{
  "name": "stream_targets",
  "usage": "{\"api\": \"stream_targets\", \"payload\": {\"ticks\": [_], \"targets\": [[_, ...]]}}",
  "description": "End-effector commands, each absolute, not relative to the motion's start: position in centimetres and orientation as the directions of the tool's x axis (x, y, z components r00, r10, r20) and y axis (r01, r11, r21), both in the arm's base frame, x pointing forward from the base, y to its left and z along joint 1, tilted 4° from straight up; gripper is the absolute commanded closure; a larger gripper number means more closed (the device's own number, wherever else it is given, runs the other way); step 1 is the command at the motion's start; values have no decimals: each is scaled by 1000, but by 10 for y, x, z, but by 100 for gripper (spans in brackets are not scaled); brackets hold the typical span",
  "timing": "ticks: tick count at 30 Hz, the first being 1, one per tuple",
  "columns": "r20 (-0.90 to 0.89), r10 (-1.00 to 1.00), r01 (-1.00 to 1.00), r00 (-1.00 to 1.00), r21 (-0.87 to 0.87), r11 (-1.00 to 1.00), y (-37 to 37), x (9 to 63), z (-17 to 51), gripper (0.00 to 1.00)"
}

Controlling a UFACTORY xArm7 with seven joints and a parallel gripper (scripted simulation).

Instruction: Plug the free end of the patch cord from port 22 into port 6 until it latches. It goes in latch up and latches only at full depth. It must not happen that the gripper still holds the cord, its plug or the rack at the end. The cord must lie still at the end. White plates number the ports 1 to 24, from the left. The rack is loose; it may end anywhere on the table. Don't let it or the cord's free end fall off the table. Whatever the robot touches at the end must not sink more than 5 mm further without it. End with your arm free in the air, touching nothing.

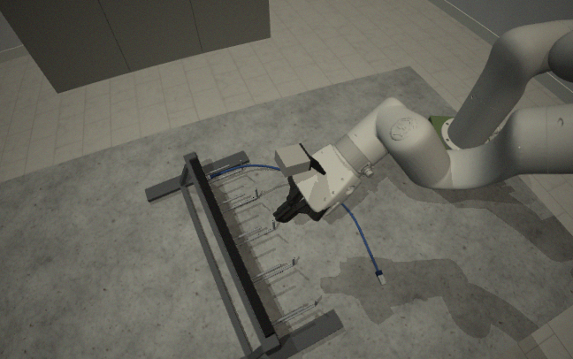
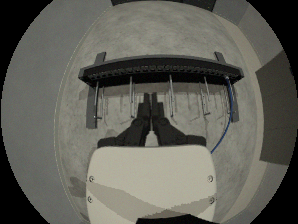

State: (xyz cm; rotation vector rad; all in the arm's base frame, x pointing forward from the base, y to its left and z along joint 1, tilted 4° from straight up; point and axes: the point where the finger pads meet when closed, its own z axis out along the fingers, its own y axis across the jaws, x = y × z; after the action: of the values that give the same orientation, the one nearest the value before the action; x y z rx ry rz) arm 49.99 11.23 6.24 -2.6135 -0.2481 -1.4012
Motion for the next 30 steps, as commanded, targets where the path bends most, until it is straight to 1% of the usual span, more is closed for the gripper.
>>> {"api": "stream_targets", "payload": {"ticks": [1, 8, 19, 30], "targets": [[838, 69, 224, 541, -65, -972, 105, 468, 89, 100], [838, 69, 224, 541, -65, -972, 100, 447, 103, 100], [838, 69, 224, 541, -65, -972, 97, 446, 104, 100], [838, 69, 224, 541, -65, -972, 66, 453, 102, 100]]}}
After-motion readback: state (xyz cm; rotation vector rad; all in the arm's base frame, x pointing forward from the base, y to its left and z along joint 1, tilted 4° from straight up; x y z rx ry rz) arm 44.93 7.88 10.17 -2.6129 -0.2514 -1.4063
